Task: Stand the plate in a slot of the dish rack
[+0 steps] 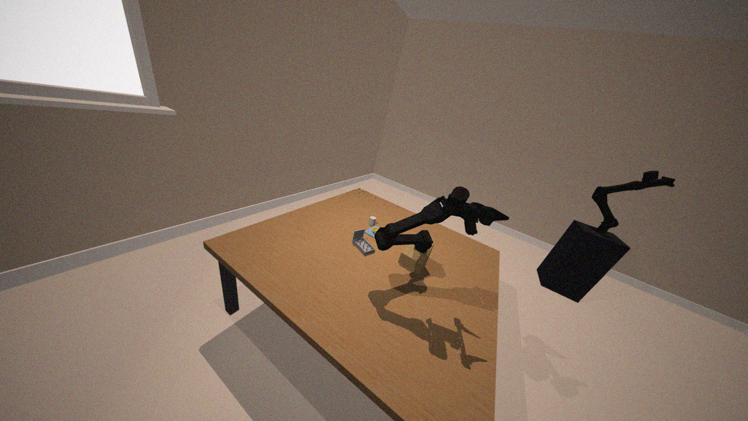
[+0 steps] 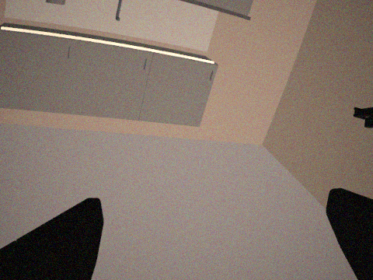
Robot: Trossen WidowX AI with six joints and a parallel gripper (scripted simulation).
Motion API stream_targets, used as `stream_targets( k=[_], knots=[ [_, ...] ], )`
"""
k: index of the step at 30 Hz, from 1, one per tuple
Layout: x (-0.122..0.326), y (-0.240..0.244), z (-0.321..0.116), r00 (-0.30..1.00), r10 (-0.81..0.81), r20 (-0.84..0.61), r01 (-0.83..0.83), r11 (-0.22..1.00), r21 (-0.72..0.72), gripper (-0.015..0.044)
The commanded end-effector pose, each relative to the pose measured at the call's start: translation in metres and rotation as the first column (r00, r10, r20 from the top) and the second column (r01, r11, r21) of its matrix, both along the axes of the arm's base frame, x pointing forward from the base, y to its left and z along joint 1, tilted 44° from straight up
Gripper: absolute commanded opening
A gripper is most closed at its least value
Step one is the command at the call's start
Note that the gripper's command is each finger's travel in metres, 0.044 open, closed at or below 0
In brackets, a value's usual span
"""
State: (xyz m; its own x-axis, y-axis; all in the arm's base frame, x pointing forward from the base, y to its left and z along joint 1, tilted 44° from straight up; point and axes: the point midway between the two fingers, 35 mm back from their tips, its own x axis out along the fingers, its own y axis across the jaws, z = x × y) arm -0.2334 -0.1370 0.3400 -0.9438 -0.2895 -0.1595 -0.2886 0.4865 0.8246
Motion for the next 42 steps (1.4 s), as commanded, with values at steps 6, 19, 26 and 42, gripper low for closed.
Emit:
stream_targets(
  k=[6,19,26,42],
  knots=[
    [0.01,-0.045,-0.017,0.98,0.195,0.04,-0.199,0.956,0.215,0.04],
    [0.036,-0.103,-0.045,0.879,0.458,0.129,-0.459,0.745,0.484,0.04],
    [0.055,-0.129,-0.061,0.796,0.575,0.188,-0.561,0.586,0.584,0.04],
    [0.109,-0.174,-0.093,0.571,0.756,0.32,-0.687,0.227,0.69,0.04]
  ],
)
